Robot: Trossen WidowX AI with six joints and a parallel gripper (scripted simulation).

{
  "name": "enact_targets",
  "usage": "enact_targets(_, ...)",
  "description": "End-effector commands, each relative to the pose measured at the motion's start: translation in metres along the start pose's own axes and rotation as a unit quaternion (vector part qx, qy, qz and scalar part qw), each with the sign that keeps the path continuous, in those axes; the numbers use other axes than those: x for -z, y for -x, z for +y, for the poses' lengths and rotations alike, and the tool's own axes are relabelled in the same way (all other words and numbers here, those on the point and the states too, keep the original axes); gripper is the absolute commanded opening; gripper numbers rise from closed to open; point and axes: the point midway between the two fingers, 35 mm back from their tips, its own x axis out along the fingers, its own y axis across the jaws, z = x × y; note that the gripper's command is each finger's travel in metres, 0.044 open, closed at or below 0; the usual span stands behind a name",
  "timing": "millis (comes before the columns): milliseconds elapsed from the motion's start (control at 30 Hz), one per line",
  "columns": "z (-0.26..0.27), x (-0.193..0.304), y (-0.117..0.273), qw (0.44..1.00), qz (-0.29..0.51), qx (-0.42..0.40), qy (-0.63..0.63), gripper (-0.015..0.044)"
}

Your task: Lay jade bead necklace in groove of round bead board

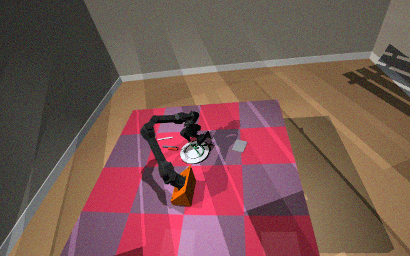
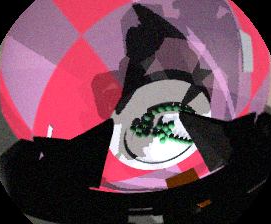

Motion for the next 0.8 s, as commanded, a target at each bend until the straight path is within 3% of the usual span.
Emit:
enact_targets(0, 0.0, 0.0, 0.001, 1.0, 0.0, -0.001, 0.0, 0.044)
enact_targets(467, 0.0, 0.0, 0.001, 1.0, 0.0, -0.001, 0.0, 0.044)
enact_targets(533, -0.003, 0.002, 0.003, 1.0, -0.001, -0.001, 0.028, 0.0387)
enact_targets(767, -0.036, 0.02, 0.016, 0.952, -0.001, 0.003, 0.307, 0.0204)
